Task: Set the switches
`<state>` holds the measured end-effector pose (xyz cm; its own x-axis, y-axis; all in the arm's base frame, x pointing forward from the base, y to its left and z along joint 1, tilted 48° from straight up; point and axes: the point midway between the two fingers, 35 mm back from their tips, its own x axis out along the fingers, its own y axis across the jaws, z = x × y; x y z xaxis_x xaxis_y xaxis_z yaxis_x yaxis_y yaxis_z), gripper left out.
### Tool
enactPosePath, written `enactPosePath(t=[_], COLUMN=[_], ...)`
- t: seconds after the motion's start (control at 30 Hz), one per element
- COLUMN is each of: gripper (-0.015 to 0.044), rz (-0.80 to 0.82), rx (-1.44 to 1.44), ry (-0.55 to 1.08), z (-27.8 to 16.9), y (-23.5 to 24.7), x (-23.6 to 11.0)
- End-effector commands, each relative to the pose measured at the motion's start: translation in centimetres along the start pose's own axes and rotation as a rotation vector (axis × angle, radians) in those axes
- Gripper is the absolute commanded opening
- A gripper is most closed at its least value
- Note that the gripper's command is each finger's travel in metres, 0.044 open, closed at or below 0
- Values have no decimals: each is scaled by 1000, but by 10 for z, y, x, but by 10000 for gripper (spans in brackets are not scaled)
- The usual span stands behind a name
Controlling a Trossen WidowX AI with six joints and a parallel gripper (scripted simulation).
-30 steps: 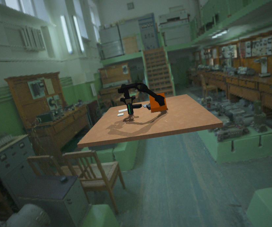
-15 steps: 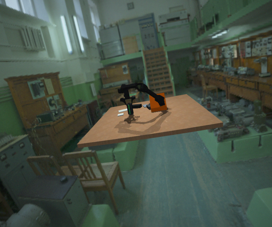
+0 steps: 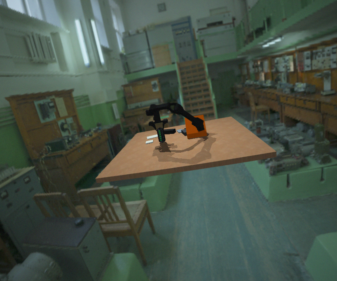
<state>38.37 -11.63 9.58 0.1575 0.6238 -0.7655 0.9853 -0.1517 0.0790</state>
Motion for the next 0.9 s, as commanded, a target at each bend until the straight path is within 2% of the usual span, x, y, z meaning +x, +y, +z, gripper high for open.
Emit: enactPosePath(t=[0.0,0.87], gripper=[338,337], rz=[-7,-7], rx=[-7,-6], ry=[23,73], z=[-10,-24], y=[1,0], x=[4,1])
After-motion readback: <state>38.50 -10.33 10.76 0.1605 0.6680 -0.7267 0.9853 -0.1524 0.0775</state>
